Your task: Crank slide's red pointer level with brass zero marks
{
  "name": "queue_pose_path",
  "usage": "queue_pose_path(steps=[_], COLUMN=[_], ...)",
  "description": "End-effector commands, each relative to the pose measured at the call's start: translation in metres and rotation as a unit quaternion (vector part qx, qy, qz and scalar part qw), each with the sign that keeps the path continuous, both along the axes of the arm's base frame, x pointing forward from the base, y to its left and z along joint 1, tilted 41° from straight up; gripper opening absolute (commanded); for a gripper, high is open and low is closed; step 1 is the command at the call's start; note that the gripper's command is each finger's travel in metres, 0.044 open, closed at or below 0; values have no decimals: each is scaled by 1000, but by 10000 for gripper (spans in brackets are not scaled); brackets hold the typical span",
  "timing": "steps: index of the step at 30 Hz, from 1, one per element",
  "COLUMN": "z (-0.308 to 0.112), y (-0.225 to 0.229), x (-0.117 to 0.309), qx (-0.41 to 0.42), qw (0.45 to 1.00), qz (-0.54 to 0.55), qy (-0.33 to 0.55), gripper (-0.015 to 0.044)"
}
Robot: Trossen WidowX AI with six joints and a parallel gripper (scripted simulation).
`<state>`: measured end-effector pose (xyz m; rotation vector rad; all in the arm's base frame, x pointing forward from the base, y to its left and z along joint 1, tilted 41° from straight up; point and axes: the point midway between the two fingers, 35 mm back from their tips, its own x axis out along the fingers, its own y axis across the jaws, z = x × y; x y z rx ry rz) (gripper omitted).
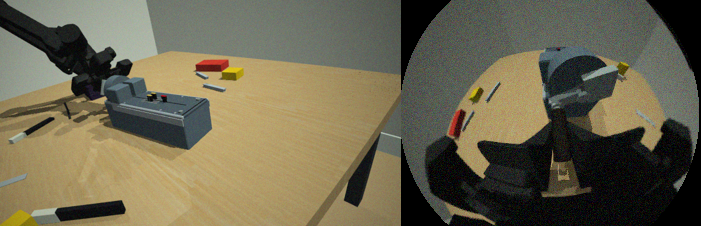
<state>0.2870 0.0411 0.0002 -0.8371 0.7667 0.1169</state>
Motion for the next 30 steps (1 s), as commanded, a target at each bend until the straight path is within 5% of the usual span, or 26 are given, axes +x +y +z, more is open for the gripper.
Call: queue_pose_path(steps=[1, 30], z=[1, 26], y=[2, 20], x=[0, -4], qx=[0, 1], qw=[1000, 1000], qz=[-1, -1], qy=[1, 1], gripper=[0, 0])
